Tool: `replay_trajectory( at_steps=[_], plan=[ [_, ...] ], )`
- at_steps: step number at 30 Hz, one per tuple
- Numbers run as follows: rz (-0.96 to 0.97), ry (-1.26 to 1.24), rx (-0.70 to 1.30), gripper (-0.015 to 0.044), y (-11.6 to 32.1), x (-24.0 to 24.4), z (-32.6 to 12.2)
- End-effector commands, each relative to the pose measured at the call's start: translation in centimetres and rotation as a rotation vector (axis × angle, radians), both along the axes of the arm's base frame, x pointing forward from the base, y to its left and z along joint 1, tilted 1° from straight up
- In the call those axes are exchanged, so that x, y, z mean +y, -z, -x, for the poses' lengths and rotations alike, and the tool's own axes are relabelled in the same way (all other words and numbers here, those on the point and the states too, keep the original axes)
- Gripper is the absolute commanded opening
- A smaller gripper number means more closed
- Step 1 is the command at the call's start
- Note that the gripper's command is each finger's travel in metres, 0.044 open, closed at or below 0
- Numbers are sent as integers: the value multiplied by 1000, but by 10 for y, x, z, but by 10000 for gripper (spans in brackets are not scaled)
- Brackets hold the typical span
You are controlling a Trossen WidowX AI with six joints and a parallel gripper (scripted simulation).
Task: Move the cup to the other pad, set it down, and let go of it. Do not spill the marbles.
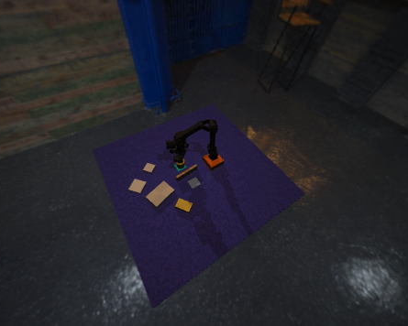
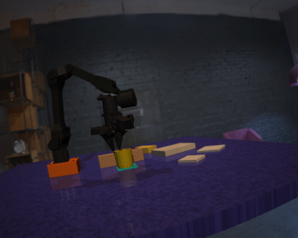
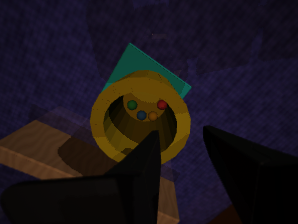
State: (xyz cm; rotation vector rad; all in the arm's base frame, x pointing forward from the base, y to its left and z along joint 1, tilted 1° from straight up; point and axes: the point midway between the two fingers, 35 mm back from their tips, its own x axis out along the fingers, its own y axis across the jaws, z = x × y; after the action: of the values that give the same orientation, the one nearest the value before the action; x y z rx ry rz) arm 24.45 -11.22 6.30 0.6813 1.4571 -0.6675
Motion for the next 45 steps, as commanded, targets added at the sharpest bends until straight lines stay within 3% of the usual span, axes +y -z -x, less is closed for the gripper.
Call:
replay_trajectory(
  at_steps=[1,10,21,37,45],
  plan=[
    [6,-4,-17,146,-12,0,0],
    [6,-4,-16,146,-16,1,3],
    [2,-1,-5,435,-15,1,3],
    [6,-4,-16,440,-74,1,6],
    [6,-4,-16,440,-76,1,7]
  ],
)
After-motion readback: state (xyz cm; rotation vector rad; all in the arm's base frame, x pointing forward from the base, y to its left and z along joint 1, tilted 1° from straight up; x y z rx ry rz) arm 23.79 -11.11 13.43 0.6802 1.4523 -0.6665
